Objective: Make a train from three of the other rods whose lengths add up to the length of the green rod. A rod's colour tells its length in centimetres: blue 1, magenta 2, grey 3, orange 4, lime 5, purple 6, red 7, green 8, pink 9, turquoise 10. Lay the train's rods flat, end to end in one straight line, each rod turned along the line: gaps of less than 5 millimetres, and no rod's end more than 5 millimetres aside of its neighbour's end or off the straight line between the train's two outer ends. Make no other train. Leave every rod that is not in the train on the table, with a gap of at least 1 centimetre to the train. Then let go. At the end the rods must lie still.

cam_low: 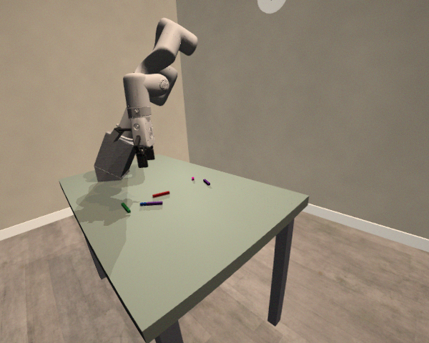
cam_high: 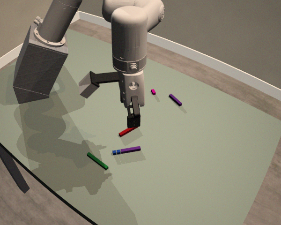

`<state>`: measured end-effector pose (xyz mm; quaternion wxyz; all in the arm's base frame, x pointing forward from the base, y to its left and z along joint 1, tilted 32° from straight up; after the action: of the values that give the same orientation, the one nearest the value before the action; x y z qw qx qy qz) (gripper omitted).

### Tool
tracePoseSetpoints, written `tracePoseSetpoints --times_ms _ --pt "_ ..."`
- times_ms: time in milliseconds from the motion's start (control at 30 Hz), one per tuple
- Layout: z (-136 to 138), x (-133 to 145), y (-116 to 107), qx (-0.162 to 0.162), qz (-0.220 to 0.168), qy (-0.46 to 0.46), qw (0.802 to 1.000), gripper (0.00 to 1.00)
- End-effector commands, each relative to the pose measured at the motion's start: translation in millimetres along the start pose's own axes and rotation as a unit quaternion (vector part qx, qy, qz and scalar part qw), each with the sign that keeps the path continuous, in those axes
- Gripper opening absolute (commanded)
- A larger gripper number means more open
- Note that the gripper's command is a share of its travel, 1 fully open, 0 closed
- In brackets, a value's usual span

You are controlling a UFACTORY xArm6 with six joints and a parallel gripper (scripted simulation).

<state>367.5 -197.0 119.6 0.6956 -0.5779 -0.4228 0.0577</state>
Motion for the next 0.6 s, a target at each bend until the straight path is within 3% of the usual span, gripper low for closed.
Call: tracePoseSetpoints --times_ms 0,567 --pt "-0.1 1.2 -22.8 0.001 0.000 0.000 1.000 1.00" --pt "-0.1 1.2 -26.4 0.001 0.000 0.000 1.000 1.00"
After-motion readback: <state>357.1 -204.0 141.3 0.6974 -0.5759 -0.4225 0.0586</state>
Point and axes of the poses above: the point where the finger pads meet when closed, its own y axis out along the fingers, its own z axis across the jaws, x = y × z, the point moved 6 cm from there along -y, back along the fingers, and after that the axes turned 5 degrees about -y, right-handed, at the moved point
